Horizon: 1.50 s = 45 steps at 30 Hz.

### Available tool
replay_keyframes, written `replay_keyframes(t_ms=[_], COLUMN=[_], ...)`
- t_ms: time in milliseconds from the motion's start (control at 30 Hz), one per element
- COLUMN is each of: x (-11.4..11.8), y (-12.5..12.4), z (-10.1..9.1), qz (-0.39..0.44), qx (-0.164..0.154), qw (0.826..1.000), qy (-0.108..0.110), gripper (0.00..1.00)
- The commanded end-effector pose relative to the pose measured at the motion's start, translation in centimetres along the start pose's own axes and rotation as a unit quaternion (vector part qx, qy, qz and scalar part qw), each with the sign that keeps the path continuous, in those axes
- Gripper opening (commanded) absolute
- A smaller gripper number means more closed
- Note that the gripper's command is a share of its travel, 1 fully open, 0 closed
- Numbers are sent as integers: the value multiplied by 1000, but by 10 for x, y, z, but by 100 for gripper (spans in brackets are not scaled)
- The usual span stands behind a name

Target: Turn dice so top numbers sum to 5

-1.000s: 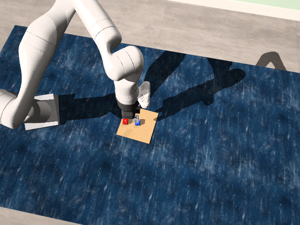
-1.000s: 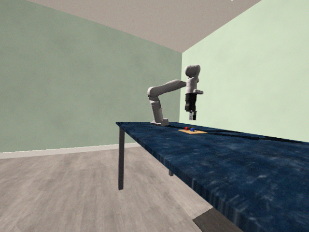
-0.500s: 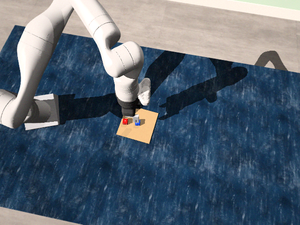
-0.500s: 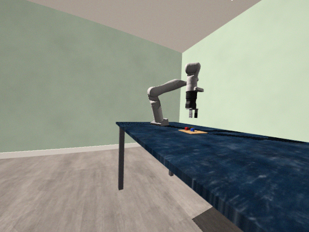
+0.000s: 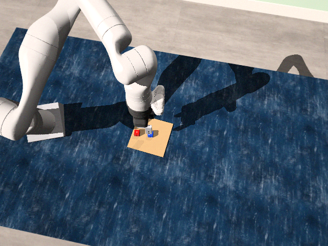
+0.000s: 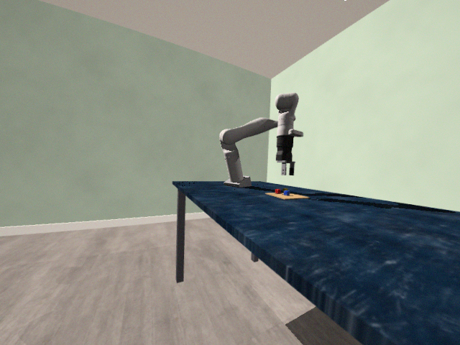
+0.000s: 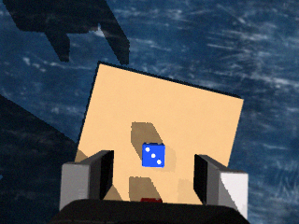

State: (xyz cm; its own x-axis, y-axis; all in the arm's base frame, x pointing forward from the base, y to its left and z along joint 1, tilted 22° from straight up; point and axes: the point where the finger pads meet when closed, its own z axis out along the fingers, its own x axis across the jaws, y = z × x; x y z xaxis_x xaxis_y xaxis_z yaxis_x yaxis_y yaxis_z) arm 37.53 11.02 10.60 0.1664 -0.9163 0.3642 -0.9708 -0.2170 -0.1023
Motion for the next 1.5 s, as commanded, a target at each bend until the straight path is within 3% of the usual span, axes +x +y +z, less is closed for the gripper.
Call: replay_keyframes(t_ms=[0,667,933,1233,1467], x=[0,-4,-10,-17,-27], y=[0,1,3,6,12], z=[-1,0,2,3,5], qz=[0,-40,-104,-187,-293], qx=[1,-1,-3,-6,-9], qw=[1000,999,995,982,956], qy=[0,0,0,-1,-2], gripper=[100,100,100,100,100])
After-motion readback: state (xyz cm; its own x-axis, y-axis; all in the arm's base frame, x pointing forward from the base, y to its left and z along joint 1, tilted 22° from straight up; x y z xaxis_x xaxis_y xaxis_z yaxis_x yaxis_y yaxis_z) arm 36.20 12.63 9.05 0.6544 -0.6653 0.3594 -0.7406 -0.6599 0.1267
